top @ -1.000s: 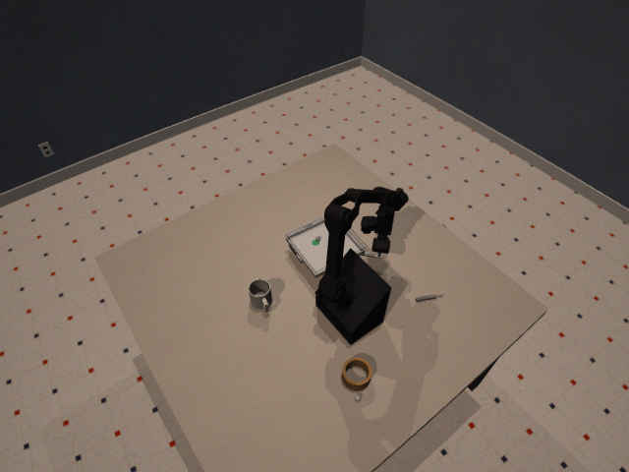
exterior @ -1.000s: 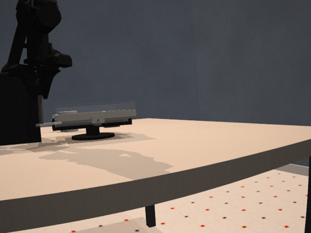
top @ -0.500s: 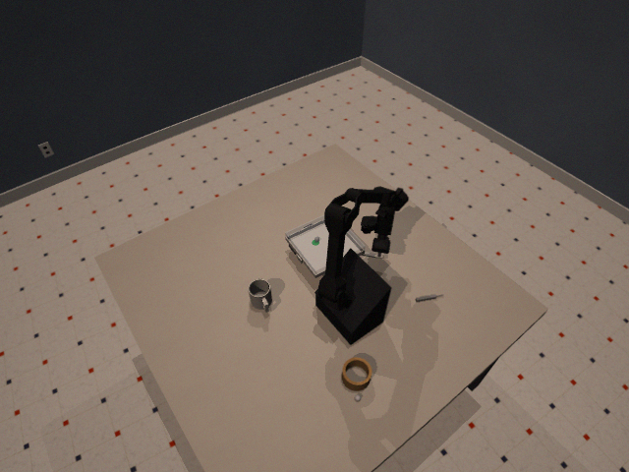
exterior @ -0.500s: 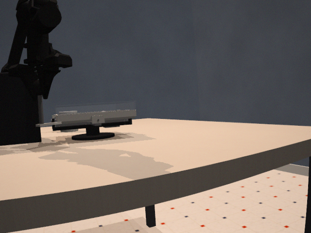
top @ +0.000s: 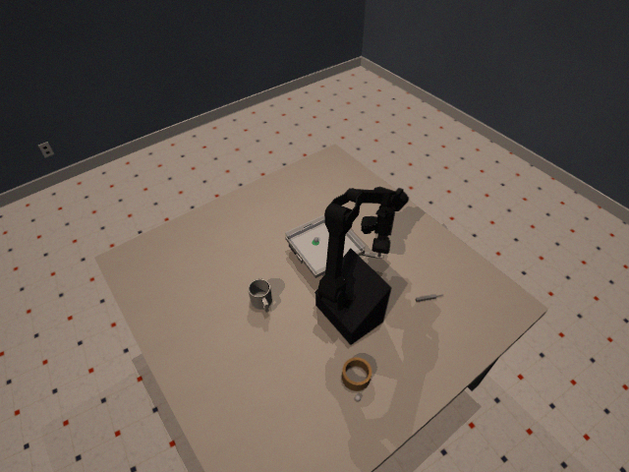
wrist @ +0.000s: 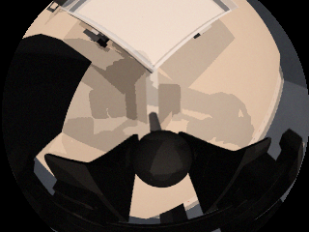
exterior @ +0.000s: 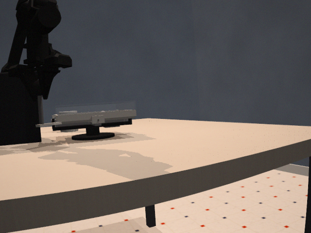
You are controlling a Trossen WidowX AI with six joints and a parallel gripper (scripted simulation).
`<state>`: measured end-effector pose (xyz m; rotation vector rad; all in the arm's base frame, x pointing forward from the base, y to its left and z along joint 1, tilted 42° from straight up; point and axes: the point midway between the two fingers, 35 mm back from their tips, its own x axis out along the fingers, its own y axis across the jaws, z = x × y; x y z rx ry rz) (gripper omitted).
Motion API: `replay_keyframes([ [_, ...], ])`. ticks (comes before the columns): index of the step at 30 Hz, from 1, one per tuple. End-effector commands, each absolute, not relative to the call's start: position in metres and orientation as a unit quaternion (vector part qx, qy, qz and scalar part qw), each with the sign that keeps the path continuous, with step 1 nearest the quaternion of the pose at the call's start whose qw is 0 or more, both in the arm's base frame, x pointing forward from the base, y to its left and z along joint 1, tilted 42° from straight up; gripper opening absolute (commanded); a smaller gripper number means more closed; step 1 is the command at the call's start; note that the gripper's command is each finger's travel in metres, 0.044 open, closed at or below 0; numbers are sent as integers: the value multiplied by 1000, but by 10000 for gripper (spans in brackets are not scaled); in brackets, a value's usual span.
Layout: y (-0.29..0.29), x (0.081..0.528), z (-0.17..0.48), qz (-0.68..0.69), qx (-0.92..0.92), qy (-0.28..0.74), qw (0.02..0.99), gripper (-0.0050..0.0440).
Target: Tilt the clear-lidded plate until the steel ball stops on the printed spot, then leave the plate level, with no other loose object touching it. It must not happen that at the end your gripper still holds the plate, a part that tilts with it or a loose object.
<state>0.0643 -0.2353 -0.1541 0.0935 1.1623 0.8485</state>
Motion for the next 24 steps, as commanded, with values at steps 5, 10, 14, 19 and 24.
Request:
replay_keyframes([
  [5,-232,64,-154,388,47,531,752,150],
  [10,-232,64,-154,388,47,531,752,150],
  [14,-234,65,-153,388,47,531,752,150],
  [19,-234,65,-153,388,47,531,752,150],
  [24,-235,66,-156,388,47,531,752,150],
])
